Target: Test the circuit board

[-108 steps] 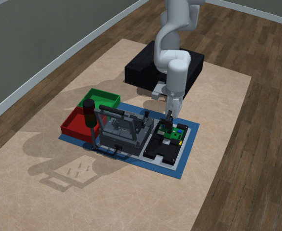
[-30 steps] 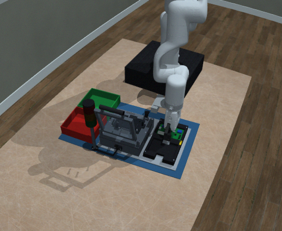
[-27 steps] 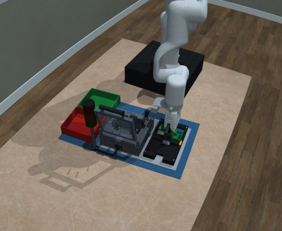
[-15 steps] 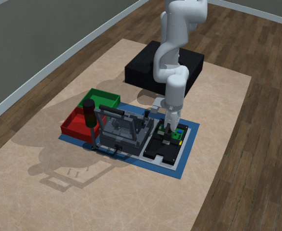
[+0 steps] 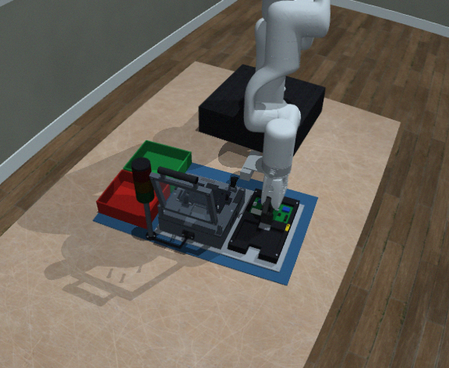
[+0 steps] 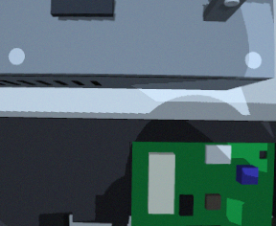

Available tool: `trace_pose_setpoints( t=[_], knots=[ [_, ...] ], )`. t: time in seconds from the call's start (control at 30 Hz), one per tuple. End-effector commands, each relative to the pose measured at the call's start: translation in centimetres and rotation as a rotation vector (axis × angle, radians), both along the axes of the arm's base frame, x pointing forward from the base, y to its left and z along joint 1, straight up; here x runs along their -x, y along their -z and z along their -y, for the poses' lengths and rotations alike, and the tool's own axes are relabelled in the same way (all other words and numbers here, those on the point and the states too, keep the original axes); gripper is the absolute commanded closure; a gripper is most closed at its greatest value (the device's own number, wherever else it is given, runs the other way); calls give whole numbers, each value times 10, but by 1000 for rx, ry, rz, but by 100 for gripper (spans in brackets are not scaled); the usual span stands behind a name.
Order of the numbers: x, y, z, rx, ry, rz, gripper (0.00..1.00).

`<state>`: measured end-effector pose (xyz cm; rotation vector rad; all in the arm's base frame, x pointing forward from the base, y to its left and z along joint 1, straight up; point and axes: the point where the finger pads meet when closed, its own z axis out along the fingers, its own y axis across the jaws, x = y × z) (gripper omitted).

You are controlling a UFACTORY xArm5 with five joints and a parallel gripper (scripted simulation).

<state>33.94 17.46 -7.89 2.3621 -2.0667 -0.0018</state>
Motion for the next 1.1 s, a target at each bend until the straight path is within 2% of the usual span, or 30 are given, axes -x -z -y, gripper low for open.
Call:
trace_pose_setpoints(
  t=[0.0, 0.07, 0.5, 0.53, 0.97, 1.07],
  knots=[
    [-1, -1, -1, -1, 0, 3, 11],
    [-1, -1, -1, -1, 0, 3, 15],
    [-1, -1, -1, -1, 0, 3, 15],
    [-1, -1, -1, -1, 0, 3, 18],
    [-1, -1, -1, -1, 0, 3, 18],
    [-1, -1, -1, -1, 0, 3, 21]
  ],
)
